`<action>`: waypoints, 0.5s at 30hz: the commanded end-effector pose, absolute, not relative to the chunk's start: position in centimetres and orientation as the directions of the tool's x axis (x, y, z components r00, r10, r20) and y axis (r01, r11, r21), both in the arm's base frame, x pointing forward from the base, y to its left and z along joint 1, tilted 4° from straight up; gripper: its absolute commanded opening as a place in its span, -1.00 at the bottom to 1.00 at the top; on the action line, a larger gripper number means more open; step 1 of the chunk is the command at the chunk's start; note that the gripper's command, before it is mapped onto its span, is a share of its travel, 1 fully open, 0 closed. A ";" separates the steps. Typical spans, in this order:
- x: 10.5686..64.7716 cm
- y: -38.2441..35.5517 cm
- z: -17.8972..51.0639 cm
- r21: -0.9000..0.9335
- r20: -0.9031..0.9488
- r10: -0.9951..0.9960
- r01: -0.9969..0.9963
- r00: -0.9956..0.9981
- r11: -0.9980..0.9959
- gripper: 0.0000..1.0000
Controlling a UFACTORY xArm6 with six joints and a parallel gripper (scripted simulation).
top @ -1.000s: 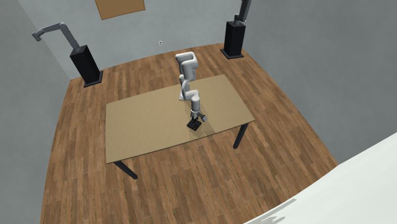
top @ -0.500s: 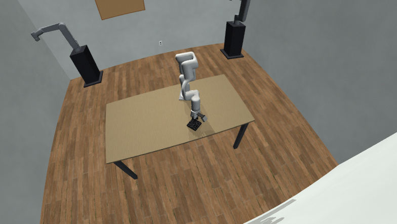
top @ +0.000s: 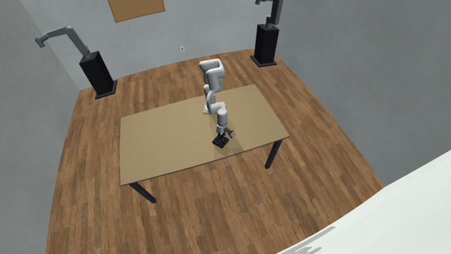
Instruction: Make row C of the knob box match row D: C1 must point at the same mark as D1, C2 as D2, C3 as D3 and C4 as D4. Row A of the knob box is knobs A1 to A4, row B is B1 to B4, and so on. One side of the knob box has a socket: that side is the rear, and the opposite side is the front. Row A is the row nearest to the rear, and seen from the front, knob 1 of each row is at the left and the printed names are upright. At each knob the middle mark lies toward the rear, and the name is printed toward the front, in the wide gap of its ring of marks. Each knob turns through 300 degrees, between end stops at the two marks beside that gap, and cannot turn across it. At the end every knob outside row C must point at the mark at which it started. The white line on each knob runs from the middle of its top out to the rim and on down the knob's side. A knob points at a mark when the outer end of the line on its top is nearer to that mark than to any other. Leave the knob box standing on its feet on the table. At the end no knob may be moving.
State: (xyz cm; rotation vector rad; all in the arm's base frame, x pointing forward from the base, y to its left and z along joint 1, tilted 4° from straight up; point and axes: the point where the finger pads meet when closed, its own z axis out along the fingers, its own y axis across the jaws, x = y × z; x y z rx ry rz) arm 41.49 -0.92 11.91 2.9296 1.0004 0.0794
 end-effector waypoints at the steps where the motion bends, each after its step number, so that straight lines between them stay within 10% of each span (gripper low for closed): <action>1: 41.6 -0.9 11.9 0.062 0.037 0.612 0.610 0.790 -0.790 -0.61; 15: 41.7 -1.0 10.6 0.061 0.037 0.612 0.610 0.790 -0.790 -0.61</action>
